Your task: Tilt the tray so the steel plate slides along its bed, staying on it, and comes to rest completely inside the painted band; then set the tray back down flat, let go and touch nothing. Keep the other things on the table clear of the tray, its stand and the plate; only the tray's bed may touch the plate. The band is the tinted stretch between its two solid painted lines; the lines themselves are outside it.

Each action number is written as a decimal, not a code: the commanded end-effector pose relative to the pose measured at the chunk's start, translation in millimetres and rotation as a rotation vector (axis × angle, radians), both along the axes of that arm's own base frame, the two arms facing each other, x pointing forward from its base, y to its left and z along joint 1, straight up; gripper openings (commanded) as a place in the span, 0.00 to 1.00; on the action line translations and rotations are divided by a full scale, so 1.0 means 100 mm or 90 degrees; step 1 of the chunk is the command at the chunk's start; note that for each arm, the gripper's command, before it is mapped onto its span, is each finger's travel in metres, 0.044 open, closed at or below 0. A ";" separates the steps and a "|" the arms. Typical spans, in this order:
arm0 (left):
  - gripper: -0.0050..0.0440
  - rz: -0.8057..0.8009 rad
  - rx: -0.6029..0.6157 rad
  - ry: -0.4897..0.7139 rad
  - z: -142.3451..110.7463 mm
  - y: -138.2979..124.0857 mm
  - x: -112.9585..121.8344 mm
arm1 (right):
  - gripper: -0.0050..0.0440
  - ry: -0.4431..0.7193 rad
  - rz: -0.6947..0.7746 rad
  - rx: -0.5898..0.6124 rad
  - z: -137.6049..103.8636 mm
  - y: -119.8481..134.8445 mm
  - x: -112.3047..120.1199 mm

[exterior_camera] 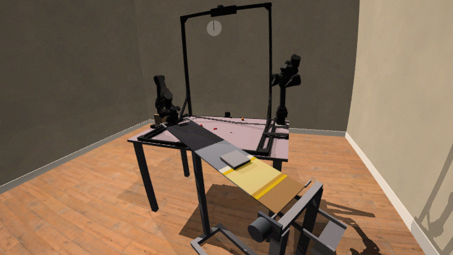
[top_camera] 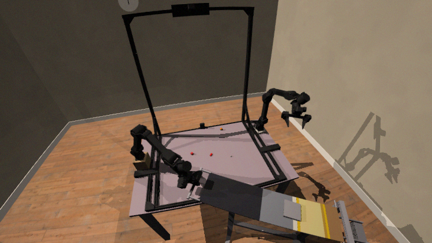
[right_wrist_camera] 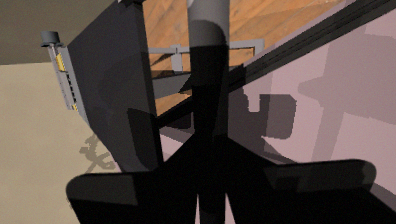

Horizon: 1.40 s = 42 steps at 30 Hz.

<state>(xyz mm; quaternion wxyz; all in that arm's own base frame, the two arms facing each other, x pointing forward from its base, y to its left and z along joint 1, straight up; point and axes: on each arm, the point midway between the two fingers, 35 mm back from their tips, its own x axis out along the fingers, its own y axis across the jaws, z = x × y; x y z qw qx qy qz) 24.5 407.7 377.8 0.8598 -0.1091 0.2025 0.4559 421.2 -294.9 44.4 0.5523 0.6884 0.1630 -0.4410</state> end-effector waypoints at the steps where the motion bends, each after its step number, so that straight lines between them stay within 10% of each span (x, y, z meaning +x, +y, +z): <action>1: 1.00 -0.002 0.001 0.001 0.00 0.00 0.00 | 0.10 -0.027 0.000 -0.013 0.25 -0.02 0.04; 10: 1.00 -0.002 0.001 0.001 0.00 0.00 0.00 | 0.10 -0.024 0.000 -0.012 0.08 -0.01 0.02; 15: 1.00 -0.002 0.001 0.001 0.00 0.00 0.00 | 0.10 -0.007 0.000 -0.004 -0.75 0.02 -0.05; 42: 1.00 -0.002 0.001 0.001 0.00 0.00 0.00 | 0.10 0.010 0.000 0.004 -0.31 0.01 -0.02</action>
